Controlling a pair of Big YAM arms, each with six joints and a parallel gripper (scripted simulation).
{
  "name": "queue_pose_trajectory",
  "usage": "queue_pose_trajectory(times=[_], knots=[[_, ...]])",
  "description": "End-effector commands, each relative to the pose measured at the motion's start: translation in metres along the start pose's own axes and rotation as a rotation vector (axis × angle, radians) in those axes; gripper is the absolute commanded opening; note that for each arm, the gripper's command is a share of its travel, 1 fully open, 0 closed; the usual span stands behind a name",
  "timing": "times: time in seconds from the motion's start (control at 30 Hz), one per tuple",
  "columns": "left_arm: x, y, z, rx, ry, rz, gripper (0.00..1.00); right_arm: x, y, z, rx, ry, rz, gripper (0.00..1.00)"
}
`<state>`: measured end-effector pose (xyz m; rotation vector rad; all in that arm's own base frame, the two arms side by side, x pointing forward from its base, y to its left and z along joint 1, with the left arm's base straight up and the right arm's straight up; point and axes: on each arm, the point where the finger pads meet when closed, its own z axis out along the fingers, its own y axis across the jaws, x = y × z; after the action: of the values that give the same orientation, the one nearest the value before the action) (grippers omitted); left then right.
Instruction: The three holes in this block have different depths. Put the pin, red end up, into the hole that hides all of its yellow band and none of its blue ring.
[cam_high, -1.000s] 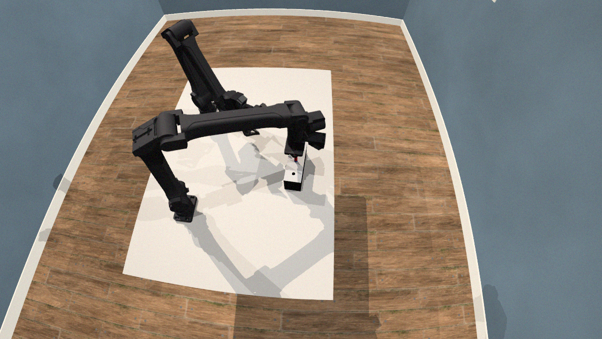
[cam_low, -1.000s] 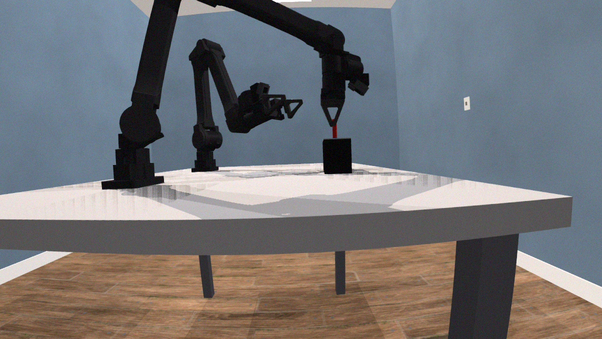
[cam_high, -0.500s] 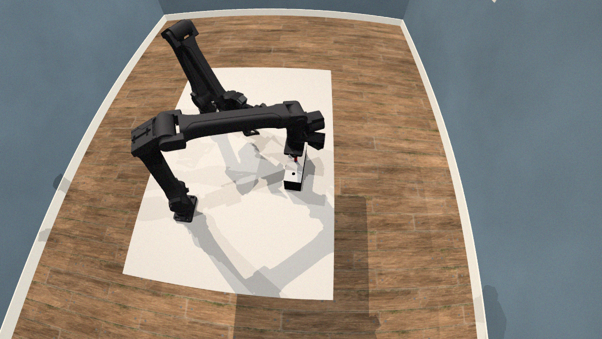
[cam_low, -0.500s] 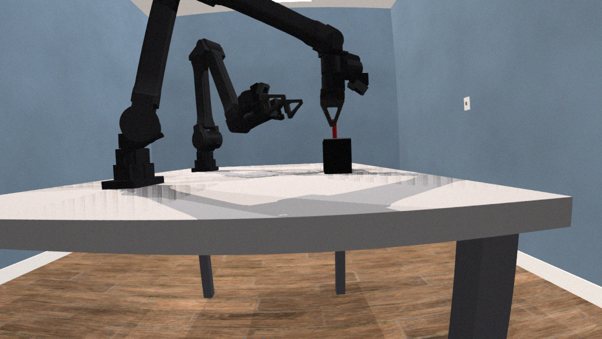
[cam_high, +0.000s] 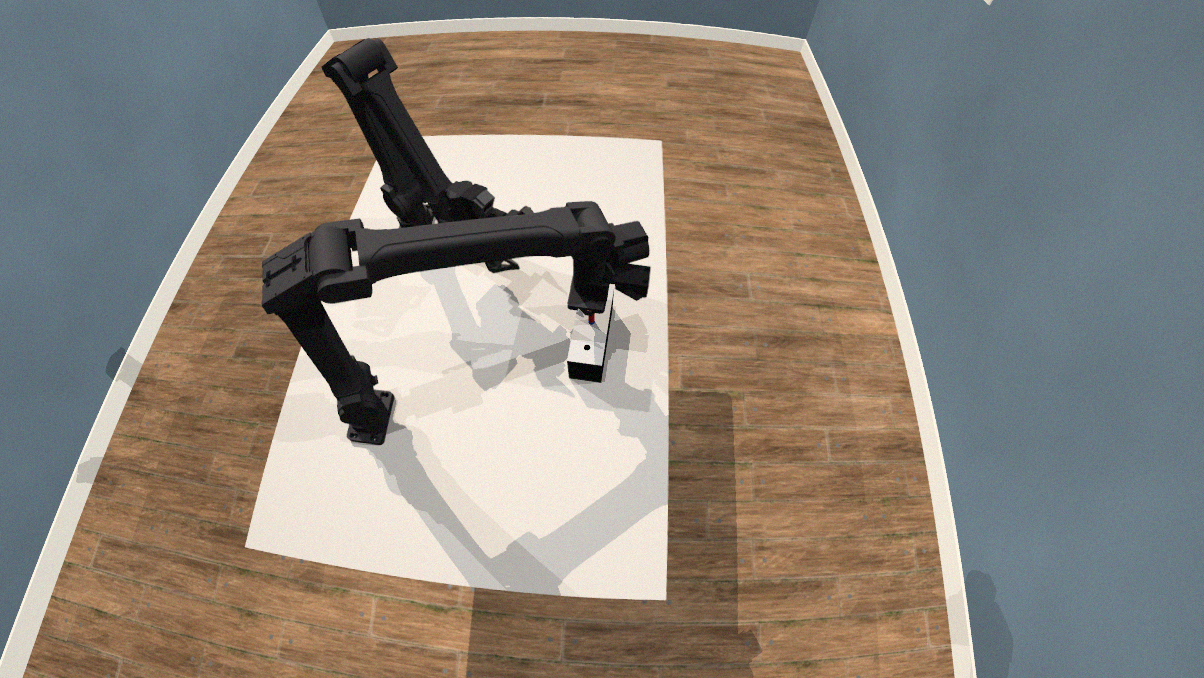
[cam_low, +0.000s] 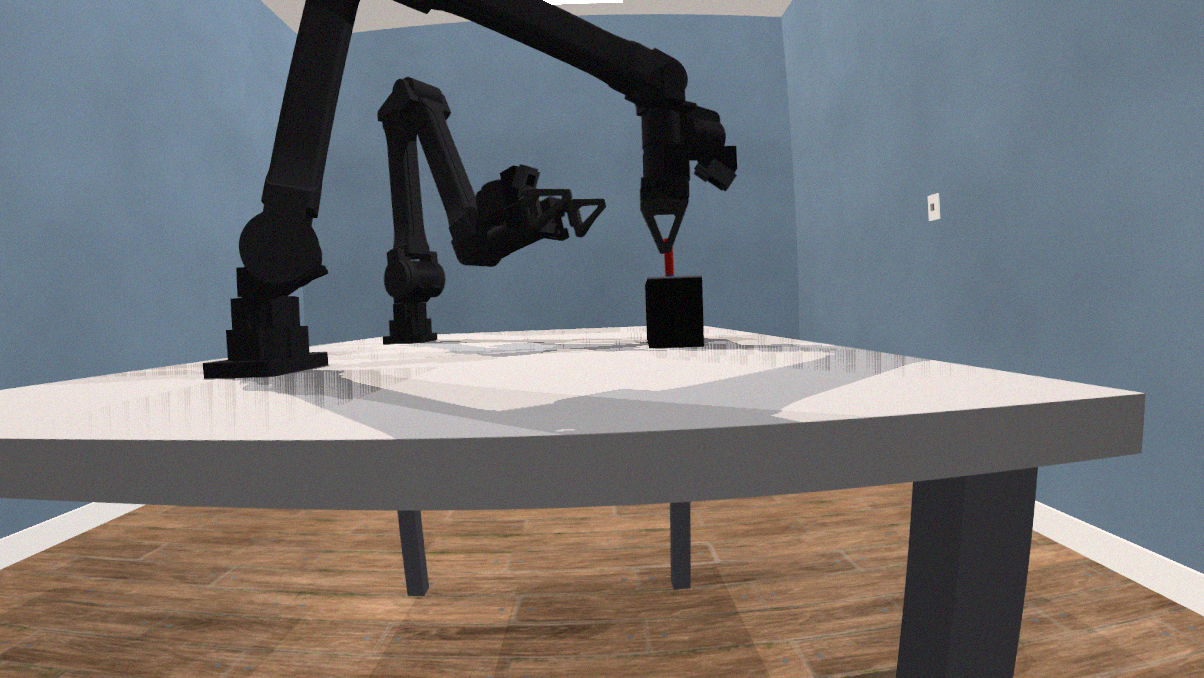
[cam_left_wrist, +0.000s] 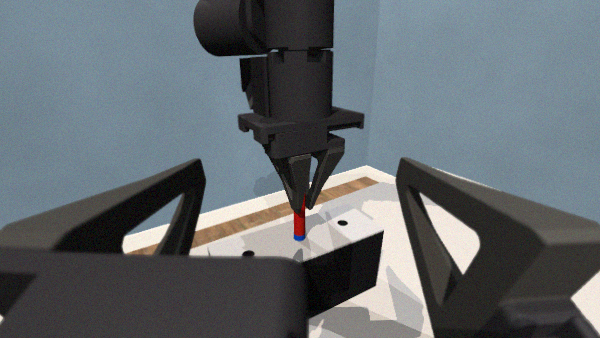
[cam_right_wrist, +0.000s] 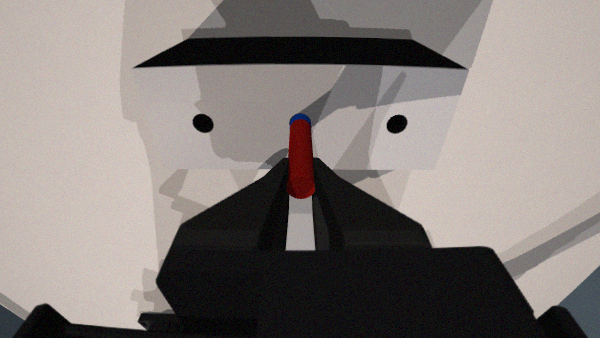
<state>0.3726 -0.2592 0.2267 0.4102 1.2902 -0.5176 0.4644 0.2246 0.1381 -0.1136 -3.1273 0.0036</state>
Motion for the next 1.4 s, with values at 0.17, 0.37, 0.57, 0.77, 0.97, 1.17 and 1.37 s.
queue_pose_trajectory(times=[0.17,0.37,0.57,0.77,0.97,1.17,1.37], knots=[[-0.012,-0.002,0.012,0.003,-0.048,-0.004,1.0,-0.015,-0.002,-0.035,-0.026,-0.057,0.019,0.22],[-0.012,-0.002,0.012,0.003,-0.048,-0.004,1.0,-0.016,-0.003,-0.047,-0.036,-0.075,0.019,0.35],[-0.012,-0.002,0.012,0.003,-0.048,-0.004,1.0,-0.017,-0.003,-0.064,-0.05,-0.1,0.012,0.35],[-0.012,-0.002,0.012,0.003,-0.048,-0.004,1.0,-0.014,0.0,-0.088,-0.055,-0.107,0.013,0.58],[-0.017,-0.002,0.016,0.003,-0.055,-0.004,1.0,-0.009,0.003,-0.122,-0.056,-0.112,0.009,1.0],[-0.023,0.007,0.019,-0.011,-0.022,-0.043,1.0,-0.006,0.005,-0.117,-0.052,-0.136,0.005,1.0],[0.003,0.02,0.015,-0.037,0.152,-0.034,1.0,-0.009,0.009,-0.092,-0.047,-0.294,-0.004,1.0]])
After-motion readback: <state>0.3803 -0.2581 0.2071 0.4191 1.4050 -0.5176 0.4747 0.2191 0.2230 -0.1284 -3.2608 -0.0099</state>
